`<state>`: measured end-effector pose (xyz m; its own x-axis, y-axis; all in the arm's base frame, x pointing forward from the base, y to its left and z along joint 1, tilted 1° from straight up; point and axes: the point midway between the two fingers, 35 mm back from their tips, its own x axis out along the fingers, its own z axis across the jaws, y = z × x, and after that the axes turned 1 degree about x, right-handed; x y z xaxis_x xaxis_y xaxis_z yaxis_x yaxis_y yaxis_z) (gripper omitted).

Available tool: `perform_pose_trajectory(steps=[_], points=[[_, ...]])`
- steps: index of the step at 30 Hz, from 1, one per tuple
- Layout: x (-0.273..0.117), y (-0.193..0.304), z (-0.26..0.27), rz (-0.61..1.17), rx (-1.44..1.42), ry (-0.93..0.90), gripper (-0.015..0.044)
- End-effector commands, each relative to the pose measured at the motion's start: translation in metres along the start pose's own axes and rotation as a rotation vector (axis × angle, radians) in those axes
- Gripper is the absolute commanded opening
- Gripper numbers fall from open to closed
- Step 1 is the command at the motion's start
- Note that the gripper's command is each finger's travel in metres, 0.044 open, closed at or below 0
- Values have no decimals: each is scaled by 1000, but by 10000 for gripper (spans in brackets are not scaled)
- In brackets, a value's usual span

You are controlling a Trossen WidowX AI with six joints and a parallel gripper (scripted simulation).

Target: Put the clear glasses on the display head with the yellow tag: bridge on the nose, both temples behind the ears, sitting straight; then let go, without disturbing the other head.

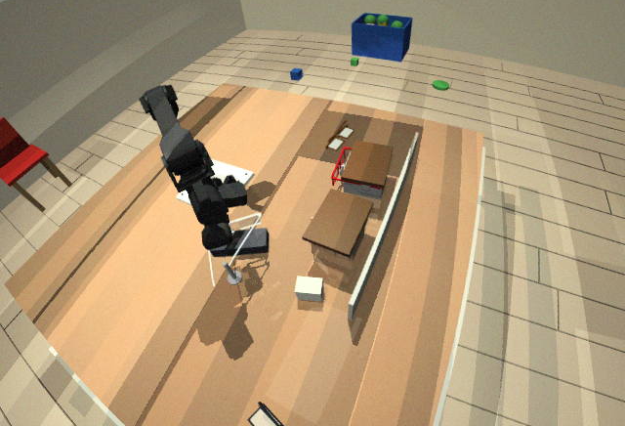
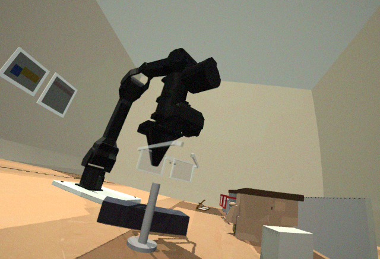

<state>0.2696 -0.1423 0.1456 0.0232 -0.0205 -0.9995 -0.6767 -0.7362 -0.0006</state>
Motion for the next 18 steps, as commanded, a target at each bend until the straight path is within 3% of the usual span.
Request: perform_pose_trajectory(steps=[1,18], points=[[-6,0,-1,-2,17,10,0],[-9,-8,-20,-7,565,11,0]])
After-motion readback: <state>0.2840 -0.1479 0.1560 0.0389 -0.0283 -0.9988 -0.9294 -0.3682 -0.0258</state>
